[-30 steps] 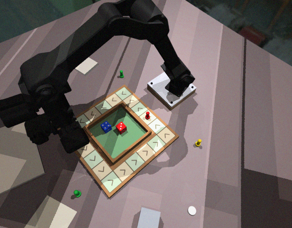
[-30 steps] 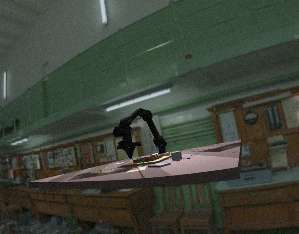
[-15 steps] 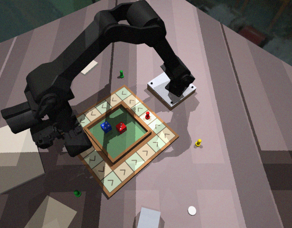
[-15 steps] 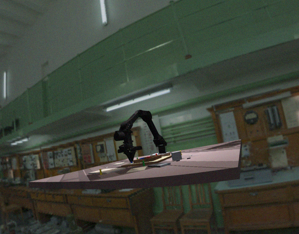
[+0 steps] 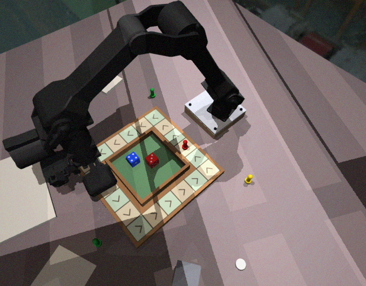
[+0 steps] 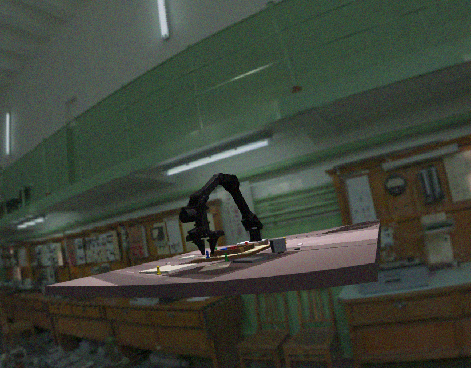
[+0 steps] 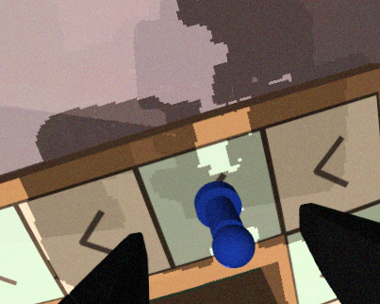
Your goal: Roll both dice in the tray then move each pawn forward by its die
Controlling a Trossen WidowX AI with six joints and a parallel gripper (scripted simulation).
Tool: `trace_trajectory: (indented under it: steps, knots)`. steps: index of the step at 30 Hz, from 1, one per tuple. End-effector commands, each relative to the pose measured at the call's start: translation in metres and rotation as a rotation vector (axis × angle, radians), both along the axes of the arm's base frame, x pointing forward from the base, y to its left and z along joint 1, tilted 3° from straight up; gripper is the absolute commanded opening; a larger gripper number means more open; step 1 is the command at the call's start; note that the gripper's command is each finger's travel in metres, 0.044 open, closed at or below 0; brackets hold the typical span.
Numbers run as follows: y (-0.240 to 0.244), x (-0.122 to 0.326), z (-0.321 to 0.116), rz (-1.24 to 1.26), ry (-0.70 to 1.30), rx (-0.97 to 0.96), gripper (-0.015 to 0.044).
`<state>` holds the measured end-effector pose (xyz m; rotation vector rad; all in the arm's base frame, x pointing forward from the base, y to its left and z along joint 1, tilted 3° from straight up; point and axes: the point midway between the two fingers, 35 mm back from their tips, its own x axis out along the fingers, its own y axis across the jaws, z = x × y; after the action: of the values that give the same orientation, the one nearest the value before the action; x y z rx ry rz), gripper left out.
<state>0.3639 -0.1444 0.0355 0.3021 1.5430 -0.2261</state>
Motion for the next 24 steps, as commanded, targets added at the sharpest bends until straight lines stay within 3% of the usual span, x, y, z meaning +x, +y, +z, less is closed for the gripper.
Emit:
trace_trajectory:
  steps: [1,5,9,20,21,24]
  knots:
    - [-0.003,0.003,0.034,-0.004,-0.016,-0.006,0.0341]
    - [-0.003,0.002,0.046,-0.006,-0.015,-0.005,0.0440]
    - [0.006,-0.013,0.060,0.006,-0.015,-0.005,0.0440]
    - [0.072,-0.137,0.121,0.091,-0.010,-0.002,0.0440]
    - [0.057,-0.107,0.119,0.065,-0.028,-0.011,0.0440]
    - [0.057,-0.107,0.119,0.065,-0.028,-0.011,0.0440]
